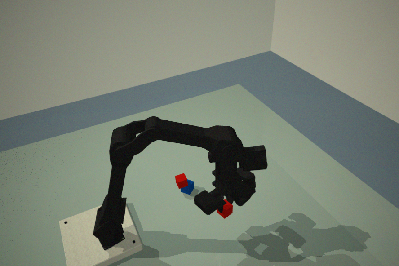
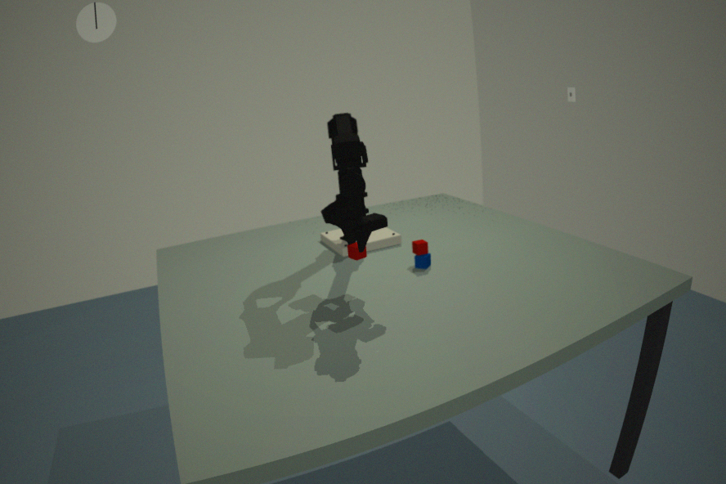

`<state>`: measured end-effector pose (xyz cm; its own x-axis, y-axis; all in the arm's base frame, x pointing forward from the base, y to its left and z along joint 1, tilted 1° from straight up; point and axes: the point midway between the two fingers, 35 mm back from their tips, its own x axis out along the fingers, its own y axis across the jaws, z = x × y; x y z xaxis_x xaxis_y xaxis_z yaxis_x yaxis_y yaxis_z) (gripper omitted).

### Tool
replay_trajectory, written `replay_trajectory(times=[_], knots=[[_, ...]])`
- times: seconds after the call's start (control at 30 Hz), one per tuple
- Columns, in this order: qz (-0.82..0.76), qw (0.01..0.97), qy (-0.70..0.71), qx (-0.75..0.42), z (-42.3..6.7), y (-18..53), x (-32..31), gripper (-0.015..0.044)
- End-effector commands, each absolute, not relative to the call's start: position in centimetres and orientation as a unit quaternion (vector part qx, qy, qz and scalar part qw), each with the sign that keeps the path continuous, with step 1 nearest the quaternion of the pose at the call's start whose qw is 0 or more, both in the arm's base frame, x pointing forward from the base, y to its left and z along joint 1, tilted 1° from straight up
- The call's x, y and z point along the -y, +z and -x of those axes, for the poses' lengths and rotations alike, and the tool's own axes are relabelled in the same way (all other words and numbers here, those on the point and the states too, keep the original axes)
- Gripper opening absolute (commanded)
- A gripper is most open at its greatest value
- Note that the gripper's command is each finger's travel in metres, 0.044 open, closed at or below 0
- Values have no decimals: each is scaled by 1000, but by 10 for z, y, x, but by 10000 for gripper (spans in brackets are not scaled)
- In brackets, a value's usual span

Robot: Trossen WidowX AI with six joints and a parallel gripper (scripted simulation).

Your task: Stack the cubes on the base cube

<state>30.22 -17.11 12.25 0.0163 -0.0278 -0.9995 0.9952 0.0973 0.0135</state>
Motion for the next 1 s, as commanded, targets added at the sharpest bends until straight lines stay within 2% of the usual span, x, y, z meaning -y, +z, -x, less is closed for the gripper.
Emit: replay_trajectory(times=[0.0, 0.23, 0.97], knots=[[-473, 538, -479, -507, -302, 138, 171, 105], [-470, 541, -476, -510, -302, 146, 168, 105], [-356, 623, -363, -594, -323, 141, 100, 105]])
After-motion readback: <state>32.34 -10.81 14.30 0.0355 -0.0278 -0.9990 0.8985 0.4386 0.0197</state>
